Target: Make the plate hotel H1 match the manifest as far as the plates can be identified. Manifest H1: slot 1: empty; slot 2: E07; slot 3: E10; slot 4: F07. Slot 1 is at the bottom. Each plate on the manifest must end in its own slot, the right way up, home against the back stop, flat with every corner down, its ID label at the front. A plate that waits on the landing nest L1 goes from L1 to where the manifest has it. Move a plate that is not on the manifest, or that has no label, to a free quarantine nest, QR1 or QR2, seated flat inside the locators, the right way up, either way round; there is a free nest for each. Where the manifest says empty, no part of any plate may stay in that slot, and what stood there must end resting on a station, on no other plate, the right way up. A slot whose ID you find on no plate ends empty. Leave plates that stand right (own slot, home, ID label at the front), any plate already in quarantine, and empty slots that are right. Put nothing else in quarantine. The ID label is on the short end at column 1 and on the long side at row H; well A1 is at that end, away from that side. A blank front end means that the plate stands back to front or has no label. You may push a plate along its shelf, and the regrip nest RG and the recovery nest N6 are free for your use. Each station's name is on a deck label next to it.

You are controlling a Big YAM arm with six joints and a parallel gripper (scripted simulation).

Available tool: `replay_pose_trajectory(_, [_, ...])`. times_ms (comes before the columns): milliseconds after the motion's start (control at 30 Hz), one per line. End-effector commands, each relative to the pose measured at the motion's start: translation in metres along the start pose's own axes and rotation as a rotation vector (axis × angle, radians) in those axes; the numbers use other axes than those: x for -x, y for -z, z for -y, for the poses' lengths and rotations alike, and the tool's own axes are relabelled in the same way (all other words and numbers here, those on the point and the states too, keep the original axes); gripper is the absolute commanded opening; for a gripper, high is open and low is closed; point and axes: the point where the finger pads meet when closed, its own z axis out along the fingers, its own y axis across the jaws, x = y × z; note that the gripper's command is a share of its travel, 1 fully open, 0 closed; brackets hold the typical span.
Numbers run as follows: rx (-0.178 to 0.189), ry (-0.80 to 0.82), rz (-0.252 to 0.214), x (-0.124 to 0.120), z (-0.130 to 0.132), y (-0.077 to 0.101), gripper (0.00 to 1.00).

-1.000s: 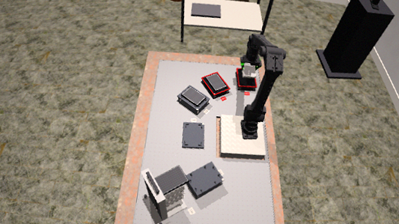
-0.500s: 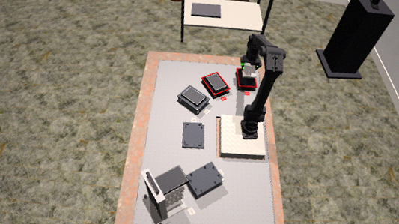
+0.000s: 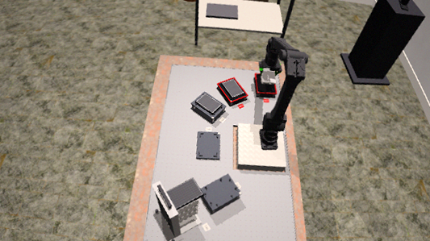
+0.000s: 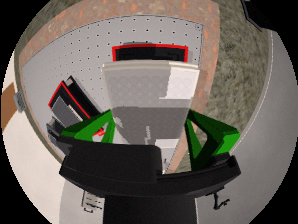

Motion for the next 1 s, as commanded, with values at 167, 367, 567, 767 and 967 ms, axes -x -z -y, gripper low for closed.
replay_pose_trajectory(167, [0.000,-0.002,0.008,0.005,0.007,-0.009,0.86])
replay_pose_trajectory(367, [0.000,-0.003,0.008,0.004,0.007,-0.012,0.86])
replay_pose_trajectory(567, [0.000,-0.002,0.008,0.004,0.007,-0.016,0.86])
replay_pose_trajectory(767, [-0.001,-0.002,0.010,0.005,0.008,-0.019,0.86])
replay_pose_trajectory(967, [-0.002,-0.003,0.024,0.011,0.008,-0.017,0.86])
